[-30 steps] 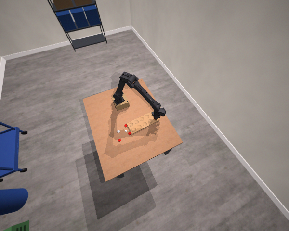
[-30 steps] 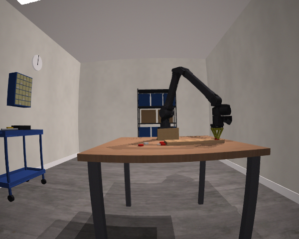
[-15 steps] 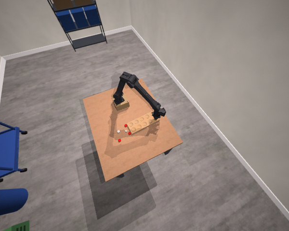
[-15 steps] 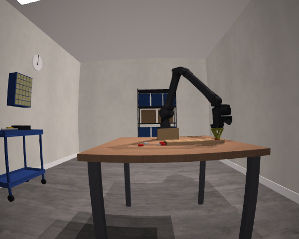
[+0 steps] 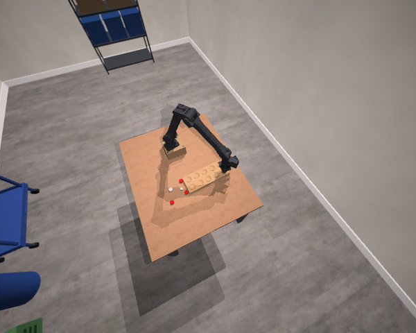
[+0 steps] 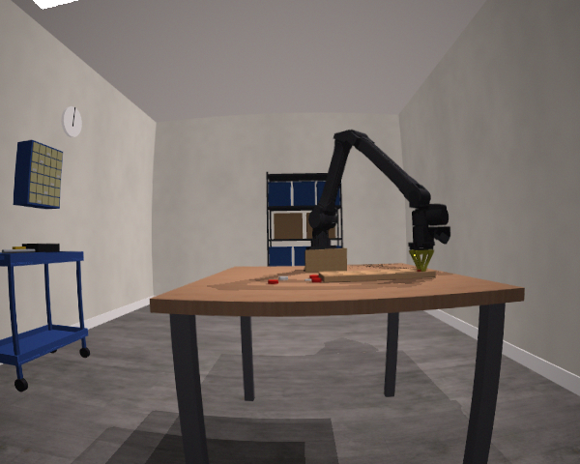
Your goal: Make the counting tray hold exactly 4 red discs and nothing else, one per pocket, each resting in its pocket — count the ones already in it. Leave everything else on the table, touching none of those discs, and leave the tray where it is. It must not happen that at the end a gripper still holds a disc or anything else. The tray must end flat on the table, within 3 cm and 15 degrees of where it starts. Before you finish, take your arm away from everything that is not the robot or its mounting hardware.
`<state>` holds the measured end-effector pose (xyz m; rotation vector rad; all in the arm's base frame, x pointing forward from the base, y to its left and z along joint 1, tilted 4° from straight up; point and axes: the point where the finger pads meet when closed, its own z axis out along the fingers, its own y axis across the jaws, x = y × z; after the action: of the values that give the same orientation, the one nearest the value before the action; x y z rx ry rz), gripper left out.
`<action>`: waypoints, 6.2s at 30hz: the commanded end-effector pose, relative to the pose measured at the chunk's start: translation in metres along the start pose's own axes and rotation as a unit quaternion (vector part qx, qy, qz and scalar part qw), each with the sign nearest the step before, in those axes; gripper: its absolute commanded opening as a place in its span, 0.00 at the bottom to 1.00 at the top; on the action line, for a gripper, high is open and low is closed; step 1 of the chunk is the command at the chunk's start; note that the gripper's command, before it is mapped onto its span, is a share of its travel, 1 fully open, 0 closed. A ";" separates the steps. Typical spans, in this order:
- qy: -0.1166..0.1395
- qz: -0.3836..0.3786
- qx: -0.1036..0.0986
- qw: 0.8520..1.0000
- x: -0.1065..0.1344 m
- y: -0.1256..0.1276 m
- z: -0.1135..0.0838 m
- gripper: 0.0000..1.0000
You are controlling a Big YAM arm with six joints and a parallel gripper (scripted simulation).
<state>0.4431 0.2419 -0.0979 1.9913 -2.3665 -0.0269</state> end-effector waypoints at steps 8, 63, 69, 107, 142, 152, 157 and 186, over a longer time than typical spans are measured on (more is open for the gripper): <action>0.004 0.007 -0.005 1.000 0.002 0.001 0.009 0.36; 0.001 0.007 -0.001 1.000 -0.001 -0.007 -0.103 0.44; 0.001 0.007 -0.001 1.000 -0.002 -0.007 -0.103 0.44; 0.004 0.010 -0.005 1.000 0.001 -0.006 -0.099 0.44; -0.120 0.143 0.137 0.973 0.020 -0.069 -0.198 0.44; -0.167 0.197 0.185 0.948 0.035 -0.091 -0.236 0.44; -0.194 0.226 0.211 0.931 0.045 -0.102 -0.259 0.44; -0.327 0.332 0.318 0.825 0.083 -0.143 -0.376 0.44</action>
<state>0.5712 0.1299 0.2499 1.2641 -3.7638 0.1659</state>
